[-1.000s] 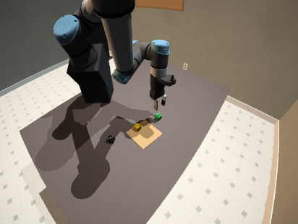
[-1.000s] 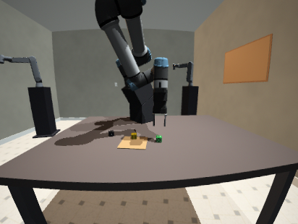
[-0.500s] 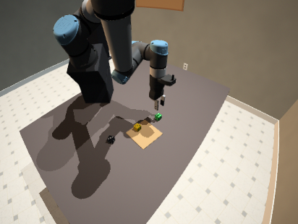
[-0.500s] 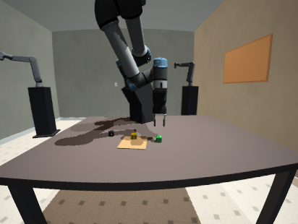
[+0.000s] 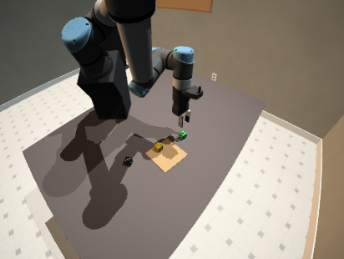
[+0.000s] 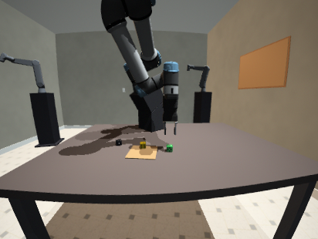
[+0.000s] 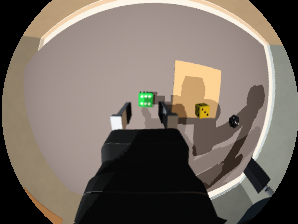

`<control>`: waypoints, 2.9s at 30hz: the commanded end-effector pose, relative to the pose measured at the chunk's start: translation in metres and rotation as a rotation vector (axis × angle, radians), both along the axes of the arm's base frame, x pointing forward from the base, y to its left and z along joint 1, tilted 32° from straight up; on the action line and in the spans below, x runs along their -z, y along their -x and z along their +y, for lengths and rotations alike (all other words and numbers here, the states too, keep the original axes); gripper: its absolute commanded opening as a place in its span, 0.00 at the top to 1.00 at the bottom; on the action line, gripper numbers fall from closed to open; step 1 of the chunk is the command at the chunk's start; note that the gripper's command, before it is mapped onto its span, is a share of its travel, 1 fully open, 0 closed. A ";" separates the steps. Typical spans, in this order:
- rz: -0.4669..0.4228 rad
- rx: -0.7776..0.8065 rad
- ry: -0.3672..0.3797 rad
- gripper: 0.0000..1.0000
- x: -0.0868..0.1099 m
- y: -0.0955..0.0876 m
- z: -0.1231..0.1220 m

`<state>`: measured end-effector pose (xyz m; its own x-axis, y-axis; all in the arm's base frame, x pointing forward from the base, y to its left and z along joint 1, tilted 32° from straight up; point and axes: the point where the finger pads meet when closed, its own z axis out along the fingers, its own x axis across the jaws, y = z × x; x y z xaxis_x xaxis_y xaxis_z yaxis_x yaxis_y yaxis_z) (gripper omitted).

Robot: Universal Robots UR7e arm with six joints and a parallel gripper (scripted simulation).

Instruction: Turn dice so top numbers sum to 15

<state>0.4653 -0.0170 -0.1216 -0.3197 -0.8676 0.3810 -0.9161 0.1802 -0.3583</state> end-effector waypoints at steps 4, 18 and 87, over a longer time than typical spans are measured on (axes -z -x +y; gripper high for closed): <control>-0.001 -0.001 0.000 0.13 0.000 0.000 0.000; -0.001 -0.001 0.000 0.13 0.000 0.000 0.000; -0.001 -0.001 0.000 0.13 0.044 -0.013 -0.025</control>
<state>0.4779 -0.0425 -0.1660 -0.3191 -0.8679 0.3807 -0.9162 0.1798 -0.3581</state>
